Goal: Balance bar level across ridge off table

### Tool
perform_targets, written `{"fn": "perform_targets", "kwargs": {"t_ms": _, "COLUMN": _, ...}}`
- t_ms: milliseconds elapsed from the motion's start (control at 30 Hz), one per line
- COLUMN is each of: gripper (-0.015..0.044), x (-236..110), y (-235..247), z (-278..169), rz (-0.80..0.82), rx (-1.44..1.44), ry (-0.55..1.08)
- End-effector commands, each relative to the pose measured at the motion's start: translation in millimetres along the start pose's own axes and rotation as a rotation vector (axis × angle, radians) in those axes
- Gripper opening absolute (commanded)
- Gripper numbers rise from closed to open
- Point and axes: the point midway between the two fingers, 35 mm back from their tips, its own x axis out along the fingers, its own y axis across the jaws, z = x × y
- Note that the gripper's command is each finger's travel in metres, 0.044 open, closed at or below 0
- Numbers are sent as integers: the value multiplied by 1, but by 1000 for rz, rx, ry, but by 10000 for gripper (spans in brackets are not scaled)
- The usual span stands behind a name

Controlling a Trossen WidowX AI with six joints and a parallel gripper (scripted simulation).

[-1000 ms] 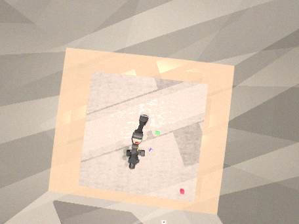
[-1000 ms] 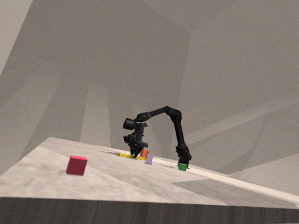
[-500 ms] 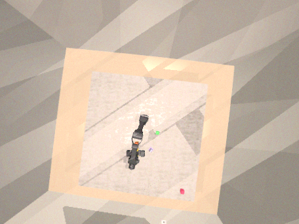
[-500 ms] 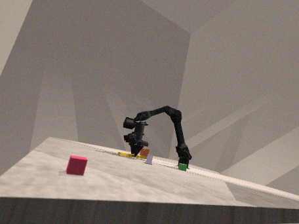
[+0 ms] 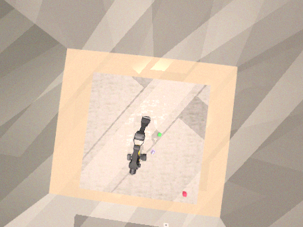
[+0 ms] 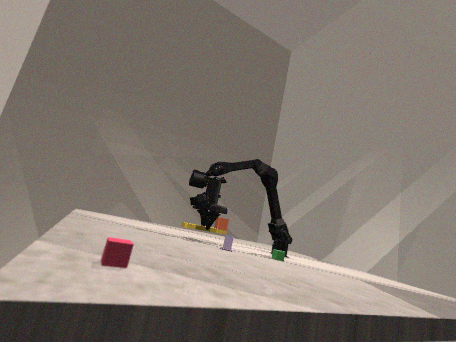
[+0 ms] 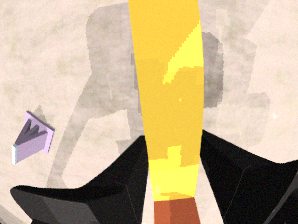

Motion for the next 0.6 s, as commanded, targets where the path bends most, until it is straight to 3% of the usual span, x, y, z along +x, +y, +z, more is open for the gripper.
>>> {"fn": "perform_targets", "kwargs": {"t_ms": 0, "gripper": 0, "x": -16, "y": 0, "z": 1, "rz": -1, "rx": 4, "ry": -11}}
{"fn": "perform_targets", "kwargs": {"t_ms": 567, "gripper": 0, "x": -56, "y": 1, "z": -4, "rz": 0, "rx": 7, "ry": -11}}
